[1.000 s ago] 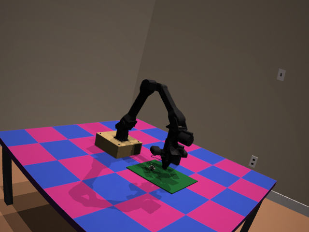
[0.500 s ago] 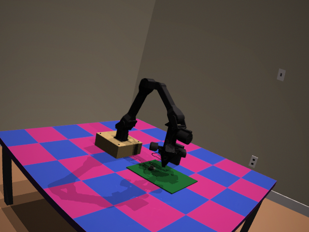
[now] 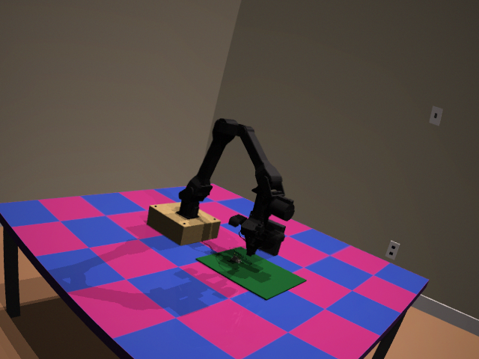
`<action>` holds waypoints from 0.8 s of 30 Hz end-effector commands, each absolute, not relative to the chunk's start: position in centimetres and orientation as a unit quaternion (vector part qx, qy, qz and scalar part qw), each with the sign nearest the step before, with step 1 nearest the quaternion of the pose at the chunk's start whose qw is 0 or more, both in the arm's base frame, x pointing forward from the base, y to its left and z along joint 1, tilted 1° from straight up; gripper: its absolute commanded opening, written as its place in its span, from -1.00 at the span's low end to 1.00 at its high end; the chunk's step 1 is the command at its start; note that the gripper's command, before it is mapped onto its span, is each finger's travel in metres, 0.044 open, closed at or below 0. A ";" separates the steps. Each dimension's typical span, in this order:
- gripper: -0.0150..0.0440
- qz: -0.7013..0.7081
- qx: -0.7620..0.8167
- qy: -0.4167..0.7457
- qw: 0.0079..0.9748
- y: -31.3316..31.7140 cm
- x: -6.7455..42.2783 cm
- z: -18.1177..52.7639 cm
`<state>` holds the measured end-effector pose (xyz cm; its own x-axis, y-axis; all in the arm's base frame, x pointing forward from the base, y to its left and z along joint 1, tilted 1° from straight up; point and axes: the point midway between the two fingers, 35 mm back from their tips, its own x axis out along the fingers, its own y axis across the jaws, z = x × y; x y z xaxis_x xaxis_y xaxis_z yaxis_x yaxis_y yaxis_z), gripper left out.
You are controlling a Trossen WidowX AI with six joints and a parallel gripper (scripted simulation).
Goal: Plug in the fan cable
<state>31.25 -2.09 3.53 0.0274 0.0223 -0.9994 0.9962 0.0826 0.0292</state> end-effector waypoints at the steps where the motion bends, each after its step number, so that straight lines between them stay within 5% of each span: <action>1: -0.49 -0.500 0.530 0.479 0.490 -2.1 30.9 3.9; 24: -0.49 -0.647 0.677 0.249 0.247 -1.5 28.0 3.6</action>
<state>28.28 -1.55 3.36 0.0252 0.0227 -0.9994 0.7348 -0.6782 0.0031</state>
